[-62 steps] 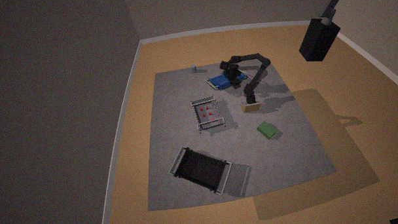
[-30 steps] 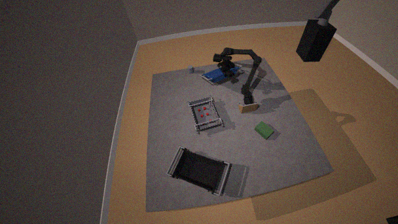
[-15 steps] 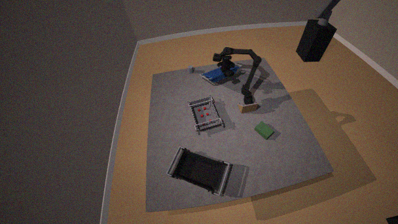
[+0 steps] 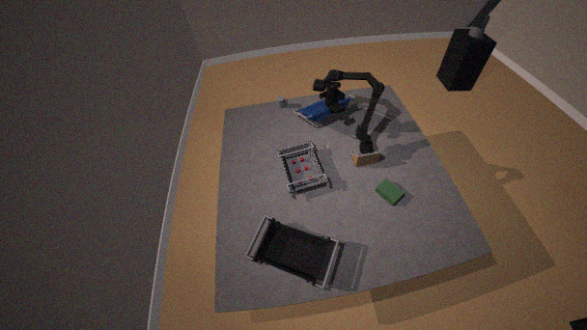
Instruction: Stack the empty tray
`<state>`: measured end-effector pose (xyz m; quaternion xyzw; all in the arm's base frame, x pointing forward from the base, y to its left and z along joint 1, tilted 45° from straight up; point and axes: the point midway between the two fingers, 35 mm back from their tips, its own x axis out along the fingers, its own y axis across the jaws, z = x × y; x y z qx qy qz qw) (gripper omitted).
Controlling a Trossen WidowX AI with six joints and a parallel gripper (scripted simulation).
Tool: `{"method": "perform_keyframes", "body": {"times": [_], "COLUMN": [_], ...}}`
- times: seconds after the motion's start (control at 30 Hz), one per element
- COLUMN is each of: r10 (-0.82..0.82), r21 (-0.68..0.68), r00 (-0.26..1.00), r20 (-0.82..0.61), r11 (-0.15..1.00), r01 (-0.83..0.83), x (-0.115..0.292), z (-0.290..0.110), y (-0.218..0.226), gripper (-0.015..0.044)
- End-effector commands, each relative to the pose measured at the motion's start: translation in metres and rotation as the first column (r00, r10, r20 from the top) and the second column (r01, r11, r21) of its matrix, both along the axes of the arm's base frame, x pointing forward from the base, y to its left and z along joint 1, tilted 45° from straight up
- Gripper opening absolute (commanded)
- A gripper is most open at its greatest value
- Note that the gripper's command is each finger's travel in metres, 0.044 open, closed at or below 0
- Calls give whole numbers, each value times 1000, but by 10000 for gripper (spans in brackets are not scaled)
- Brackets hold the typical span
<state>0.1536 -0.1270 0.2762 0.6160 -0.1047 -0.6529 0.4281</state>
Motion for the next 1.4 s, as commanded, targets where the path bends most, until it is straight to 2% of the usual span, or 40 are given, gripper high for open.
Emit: {"method": "perform_keyframes", "body": {"times": [0.0, 0.67, 1.37], "r10": [44, 249, 437], "r21": [2, 48, 93], "r00": [999, 952, 832], "r20": [-14, -177, -342], "r11": [999, 969, 897], "r01": [-44, -244, -432], "x": [14, 78, 128], "z": [2, -21, -56], "y": [6, 49, 116], "gripper": [0, 0, 0]}}
